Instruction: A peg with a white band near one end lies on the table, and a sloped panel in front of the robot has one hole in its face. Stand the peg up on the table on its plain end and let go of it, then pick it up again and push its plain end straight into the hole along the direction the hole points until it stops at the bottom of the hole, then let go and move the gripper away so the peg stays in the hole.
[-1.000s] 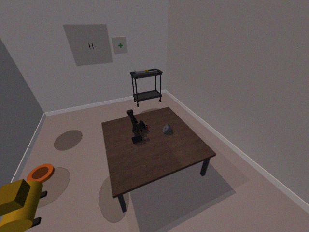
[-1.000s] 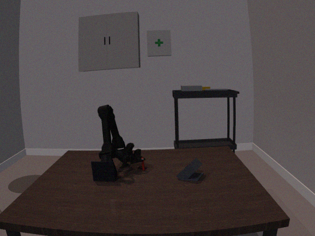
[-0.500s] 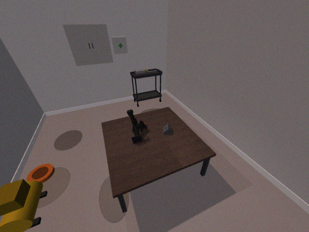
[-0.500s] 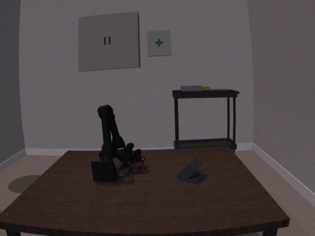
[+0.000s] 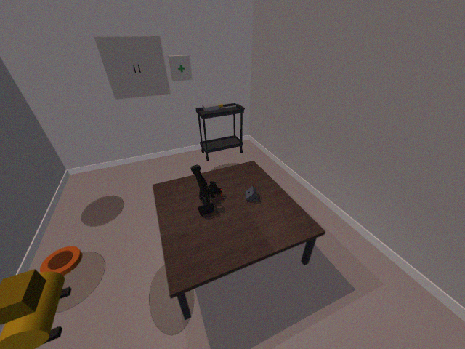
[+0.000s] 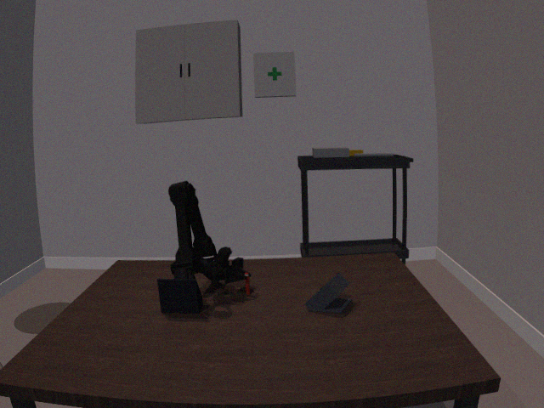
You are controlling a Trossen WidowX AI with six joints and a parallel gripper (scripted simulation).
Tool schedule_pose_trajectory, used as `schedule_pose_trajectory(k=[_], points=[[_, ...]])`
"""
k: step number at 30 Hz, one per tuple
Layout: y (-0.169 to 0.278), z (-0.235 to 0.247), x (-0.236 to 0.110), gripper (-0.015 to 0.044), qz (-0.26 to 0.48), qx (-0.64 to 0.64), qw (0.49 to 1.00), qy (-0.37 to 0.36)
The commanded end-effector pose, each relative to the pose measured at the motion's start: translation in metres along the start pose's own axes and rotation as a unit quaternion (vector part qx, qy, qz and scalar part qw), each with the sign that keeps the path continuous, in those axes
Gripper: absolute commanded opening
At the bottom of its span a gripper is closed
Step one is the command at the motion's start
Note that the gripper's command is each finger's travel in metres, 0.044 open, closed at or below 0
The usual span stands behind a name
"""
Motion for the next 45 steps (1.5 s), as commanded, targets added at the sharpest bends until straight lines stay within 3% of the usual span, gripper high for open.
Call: schedule_pose_trajectory(k=[1, 12, 24, 34, 45], points=[[0.0, 0.0, 0.0, 0.013, 0.0, -0.001, 1.0, 0.0], [0.0, 0.0, 0.0, 0.013, 0.0, -0.001, 1.0, 0.0], [0.0, 0.0, 0.0, 0.044, 0.0, -0.001, 1.0, 0.0], [-0.005, 0.001, 0.001, 0.044, 0.003, 0.0, 1.0, 0.006], [-0.106, 0.0, 0.002, 0.044, 0.027, 0.005, 0.999, 0.028]])
Point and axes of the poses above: the point midway between the two fingers, 35 mm back from their tips, its own x axis out along the fingers, its own z axis across the jaws, y = z × x, the point moved 2 cm from there along -x, back along the fingers, and after that the axes turned 8 degrees about -x, right-handed, at the moved point
